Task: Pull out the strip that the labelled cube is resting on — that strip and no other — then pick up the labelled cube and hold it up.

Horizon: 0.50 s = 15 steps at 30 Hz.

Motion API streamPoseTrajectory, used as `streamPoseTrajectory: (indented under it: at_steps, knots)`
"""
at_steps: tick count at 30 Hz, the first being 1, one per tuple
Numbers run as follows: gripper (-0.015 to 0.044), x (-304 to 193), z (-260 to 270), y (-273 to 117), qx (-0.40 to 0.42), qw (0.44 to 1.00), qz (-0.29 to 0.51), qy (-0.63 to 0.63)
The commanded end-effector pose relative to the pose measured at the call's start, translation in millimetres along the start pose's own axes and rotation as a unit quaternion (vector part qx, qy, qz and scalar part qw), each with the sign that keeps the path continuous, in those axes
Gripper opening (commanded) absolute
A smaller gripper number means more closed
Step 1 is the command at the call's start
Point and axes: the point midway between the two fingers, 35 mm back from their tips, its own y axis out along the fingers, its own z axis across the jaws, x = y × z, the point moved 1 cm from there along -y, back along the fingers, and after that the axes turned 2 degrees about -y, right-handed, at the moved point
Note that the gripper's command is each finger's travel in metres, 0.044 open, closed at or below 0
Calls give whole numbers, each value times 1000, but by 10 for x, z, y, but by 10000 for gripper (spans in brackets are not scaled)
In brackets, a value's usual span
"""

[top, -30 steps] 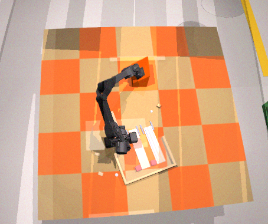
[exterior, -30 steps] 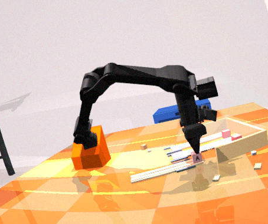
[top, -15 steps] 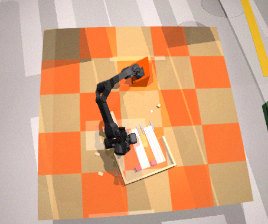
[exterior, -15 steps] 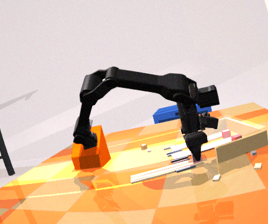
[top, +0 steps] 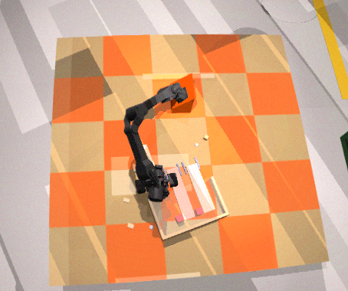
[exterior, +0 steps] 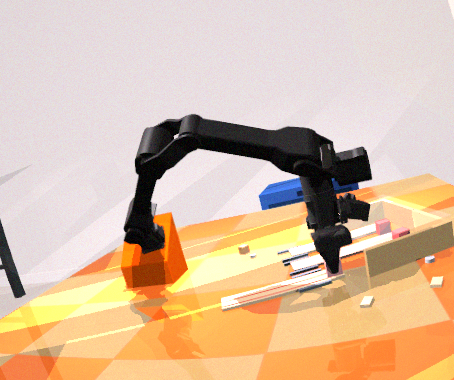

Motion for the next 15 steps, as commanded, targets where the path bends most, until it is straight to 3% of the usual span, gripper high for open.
streamPoseTrajectory:
  at_steps: [1,4,15]
  knots:
    - [72,1,-3,-3,0,1000,0,1]
    - [0,-18,9,-22,0,1000,0,0]
    - [0,-360,221,-320,2,1000,1,-3]
